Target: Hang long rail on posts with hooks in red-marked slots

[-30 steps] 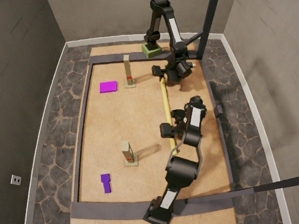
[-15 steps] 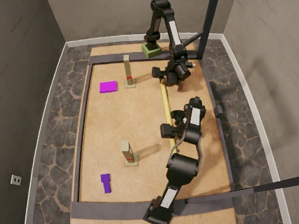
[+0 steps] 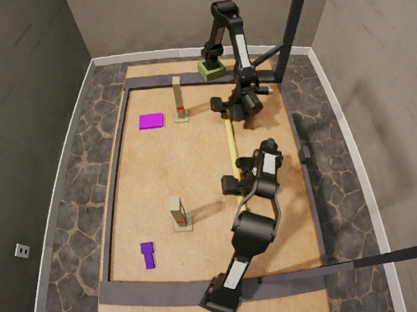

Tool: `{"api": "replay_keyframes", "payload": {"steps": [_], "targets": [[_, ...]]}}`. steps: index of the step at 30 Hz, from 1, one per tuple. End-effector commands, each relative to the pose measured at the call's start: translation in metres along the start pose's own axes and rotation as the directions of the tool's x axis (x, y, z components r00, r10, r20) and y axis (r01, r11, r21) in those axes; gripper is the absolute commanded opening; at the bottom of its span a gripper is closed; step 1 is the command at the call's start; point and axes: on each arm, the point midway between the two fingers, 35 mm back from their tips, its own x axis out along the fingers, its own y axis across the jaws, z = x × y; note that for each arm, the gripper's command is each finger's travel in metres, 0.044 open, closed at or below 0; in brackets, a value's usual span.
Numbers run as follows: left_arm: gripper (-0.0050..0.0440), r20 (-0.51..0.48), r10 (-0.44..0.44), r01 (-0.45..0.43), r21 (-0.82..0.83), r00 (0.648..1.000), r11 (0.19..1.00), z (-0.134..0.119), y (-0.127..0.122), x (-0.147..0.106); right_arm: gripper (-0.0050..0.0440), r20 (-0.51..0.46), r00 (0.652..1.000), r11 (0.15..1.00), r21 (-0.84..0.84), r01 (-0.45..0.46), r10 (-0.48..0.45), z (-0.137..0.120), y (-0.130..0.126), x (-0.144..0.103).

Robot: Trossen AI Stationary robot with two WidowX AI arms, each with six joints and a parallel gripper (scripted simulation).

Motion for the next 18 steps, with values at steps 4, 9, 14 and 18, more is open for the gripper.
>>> {"api": "replay_keyframes", "payload": {"steps": [4, 9, 14, 18], "targets": [[0.0225, -0.001, 0.004, -0.004, 0.004, 1.000, 1.000, -0.0006, 0.0005, 0.0070, 0.0225, 0.008, 1.000, 1.000, -0.002, -0.002, 0.002, 0.0011, -0.0004, 0.0046], [0.0225, -0.001, 0.003, -0.003, 0.004, 1.000, 1.000, -0.0007, 0.0003, 0.0069, 0.0186, 0.009, 1.000, 1.000, 0.000, 0.000, 0.000, 0.0012, -0.0006, 0.0046], [0.0225, -0.002, 0.004, -0.004, 0.004, 1.000, 1.000, -0.0008, 0.0003, 0.0068, 0.0146, 0.027, 1.000, 1.000, 0.006, -0.009, 0.008, 0.0058, 0.0002, -0.0008], [0.0225, 0.020, -0.008, 0.008, -0.004, 1.000, 1.000, 0.0034, -0.0003, -0.0008, 0.0146, 0.027, 1.000, 1.000, 0.006, -0.009, 0.008, 0.0058, 0.0002, -0.0008]]}}
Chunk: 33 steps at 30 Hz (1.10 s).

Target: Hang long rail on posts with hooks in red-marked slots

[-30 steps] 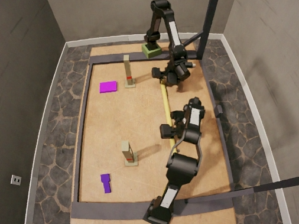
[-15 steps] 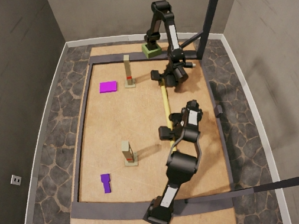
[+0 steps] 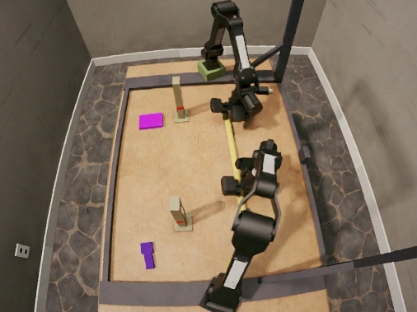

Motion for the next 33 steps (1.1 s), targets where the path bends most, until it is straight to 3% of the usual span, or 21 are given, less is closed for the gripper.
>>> {"api": "replay_keyframes", "payload": {"steps": [1, 15, 17, 28, 33], "targets": [[0.0225, 0.017, -0.007, 0.007, -0.004, 1.000, 1.000, 0.0031, 0.0007, -0.0057, 0.0139, 0.020, 1.000, 1.000, 0.005, -0.004, 0.004, 0.0041, -0.0008, -0.0048], [0.0225, 0.017, -0.007, 0.007, -0.004, 1.000, 1.000, 0.0031, 0.0007, -0.0057, 0.0042, 0.020, 1.000, 1.000, 0.005, -0.004, 0.004, 0.0041, -0.0008, -0.0048], [0.0206, 0.017, -0.007, 0.007, -0.004, 1.000, 1.000, 0.0031, 0.0007, -0.0057, 0.0000, 0.020, 1.000, 1.000, 0.005, -0.004, 0.004, 0.0041, -0.0008, -0.0048], [0.0126, 0.017, -0.007, 0.007, -0.004, 1.000, 1.000, 0.0031, 0.0007, -0.0057, -0.0005, 0.020, 1.000, 1.000, 0.005, -0.004, 0.004, 0.0041, -0.0008, -0.0048], [0.0119, 0.017, -0.007, 0.007, -0.004, 1.000, 1.000, 0.0031, 0.0007, -0.0057, -0.0020, 0.020, 1.000, 1.000, 0.005, -0.004, 0.004, 0.0041, -0.0008, -0.0048]]}}
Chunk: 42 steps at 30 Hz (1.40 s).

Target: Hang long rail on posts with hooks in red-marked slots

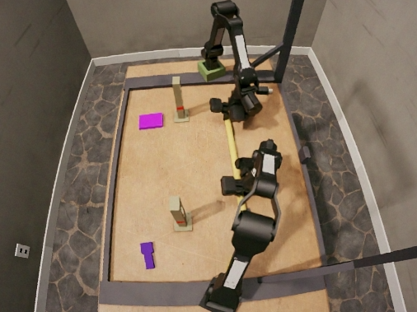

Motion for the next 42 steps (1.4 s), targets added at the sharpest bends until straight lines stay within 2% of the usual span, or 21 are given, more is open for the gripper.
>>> {"api": "replay_keyframes", "payload": {"steps": [1, 4, 8, 11, 25, 31, 42], "targets": [[0.0112, 0.017, -0.011, 0.011, -0.003, 1.000, 1.000, 0.003, -0.001, -0.006, -0.0027, 0.019, 1.000, 1.000, 0.002, -0.010, 0.010, 0.004, 0.001, -0.005], [0.0092, 0.012, -0.008, 0.008, 0.000, 1.000, 1.000, 0.005, -0.003, -0.003, -0.0050, 0.019, 1.000, 1.000, 0.002, -0.010, 0.010, 0.004, 0.001, -0.005], [0.0066, 0.012, -0.008, 0.008, 0.000, 1.000, 1.000, 0.005, -0.003, -0.003, -0.0050, 0.019, 1.000, 1.000, 0.002, -0.010, 0.010, 0.004, 0.001, -0.005], [0.0000, 0.017, -0.011, 0.011, -0.003, 1.000, 1.000, 0.004, 0.000, -0.009, -0.0050, 0.019, 1.000, 1.000, 0.002, -0.010, 0.010, 0.004, 0.000, -0.008], [-0.0005, 0.017, -0.011, 0.011, -0.003, 1.000, 1.000, 0.004, 0.002, -0.016, -0.0050, 0.019, 1.000, 1.000, 0.002, -0.010, 0.010, 0.004, -0.003, -0.014], [-0.0050, 0.017, -0.011, 0.011, -0.003, 1.000, 1.000, 0.004, 0.004, -0.023, -0.0050, 0.019, 1.000, 1.000, 0.002, -0.010, 0.010, 0.004, -0.005, -0.018], [-0.0050, 0.017, -0.011, 0.011, -0.003, 1.000, 1.000, 0.004, 0.004, -0.023, -0.0050, 0.019, 1.000, 1.000, 0.002, -0.010, 0.010, 0.004, -0.005, -0.019]]}}
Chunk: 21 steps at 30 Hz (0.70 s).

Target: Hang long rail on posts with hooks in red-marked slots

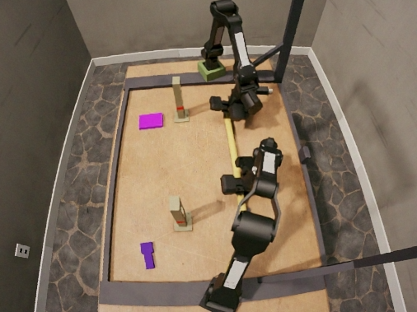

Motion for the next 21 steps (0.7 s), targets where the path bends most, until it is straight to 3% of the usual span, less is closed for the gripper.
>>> {"api": "replay_keyframes", "payload": {"steps": [1, 15, 21], "targets": [[-0.0050, 0.028, -0.017, 0.017, -0.005, 0.999, 1.000, 0.003, 0.002, -0.016, -0.0050, 0.019, 1.000, 1.000, 0.003, -0.010, 0.010, 0.003, -0.002, -0.011], [-0.0050, 0.031, -0.018, 0.018, 0.021, 0.999, 1.000, 0.002, 0.019, -0.053, -0.0050, 0.016, 1.000, 0.999, 0.032, -0.012, 0.012, 0.003, -0.008, -0.051], [-0.0050, 0.031, -0.018, 0.017, 0.021, 0.999, 1.000, 0.002, 0.022, -0.060, -0.0050, 0.016, 1.000, 0.999, 0.032, -0.012, 0.012, 0.003, -0.009, -0.057]]}}
